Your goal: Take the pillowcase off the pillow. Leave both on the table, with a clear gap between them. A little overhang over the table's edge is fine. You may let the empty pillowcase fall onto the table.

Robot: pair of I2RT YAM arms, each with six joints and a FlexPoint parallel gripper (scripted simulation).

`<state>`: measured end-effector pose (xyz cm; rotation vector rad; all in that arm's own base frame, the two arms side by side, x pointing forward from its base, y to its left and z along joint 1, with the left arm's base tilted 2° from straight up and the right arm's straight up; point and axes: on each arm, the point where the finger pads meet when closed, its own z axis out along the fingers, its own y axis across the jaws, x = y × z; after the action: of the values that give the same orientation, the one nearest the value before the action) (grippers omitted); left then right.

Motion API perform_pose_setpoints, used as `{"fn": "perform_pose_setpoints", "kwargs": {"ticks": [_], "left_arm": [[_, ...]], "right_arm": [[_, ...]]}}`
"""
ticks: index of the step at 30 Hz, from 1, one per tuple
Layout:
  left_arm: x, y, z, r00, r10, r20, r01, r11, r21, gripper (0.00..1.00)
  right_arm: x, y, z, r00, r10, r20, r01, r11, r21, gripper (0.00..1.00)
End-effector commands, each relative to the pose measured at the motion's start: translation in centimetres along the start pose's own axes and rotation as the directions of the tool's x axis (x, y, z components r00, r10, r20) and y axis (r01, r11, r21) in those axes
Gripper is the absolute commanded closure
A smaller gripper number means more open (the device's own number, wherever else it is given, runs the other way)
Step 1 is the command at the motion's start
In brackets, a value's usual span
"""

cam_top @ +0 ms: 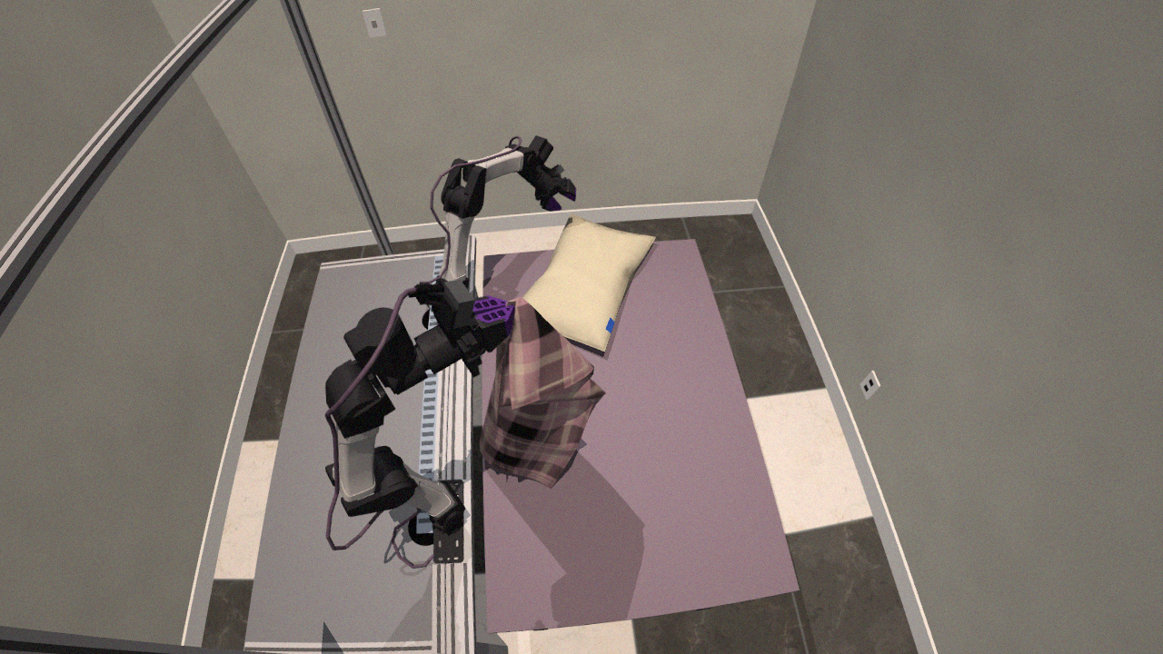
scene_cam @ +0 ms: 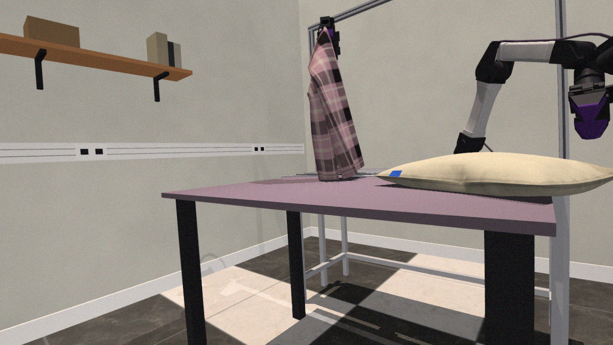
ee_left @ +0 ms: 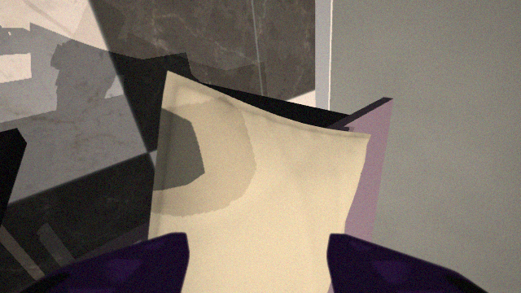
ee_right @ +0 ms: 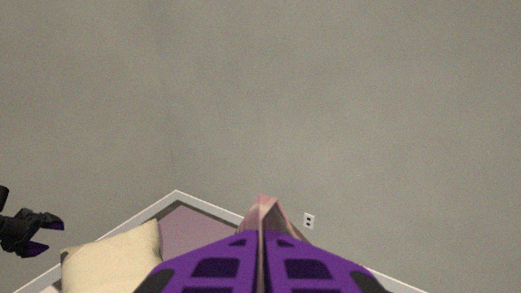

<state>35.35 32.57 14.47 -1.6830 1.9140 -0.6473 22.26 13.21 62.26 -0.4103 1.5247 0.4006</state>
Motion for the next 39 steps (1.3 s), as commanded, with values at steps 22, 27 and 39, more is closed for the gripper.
{"fn": "perform_pose_setpoints", "kwargs": {"ticks": [22, 27, 39], "left_arm": [[9.3, -12.2, -3.2, 0.755, 0.597, 0.270, -0.628, 0.778, 0.035, 0.40], [12.0, -14.5, -4.3, 0.656, 0.676, 0.335, -0.725, 0.688, 0.034, 0.40], [17.6, -18.2, -7.2, 0.453, 0.760, 0.466, -0.866, 0.499, 0.026, 0.40]], "right_arm": [[-0.7, -0.1, -0.3, 1.000, 0.011, 0.029, -0.011, 1.000, 0.005, 1.00], [-0.7, -0.1, -0.3, 1.000, 0.011, 0.029, -0.011, 1.000, 0.005, 1.00], [-0.7, -0.1, -0.3, 1.000, 0.011, 0.029, -0.011, 1.000, 0.005, 1.00]]}}
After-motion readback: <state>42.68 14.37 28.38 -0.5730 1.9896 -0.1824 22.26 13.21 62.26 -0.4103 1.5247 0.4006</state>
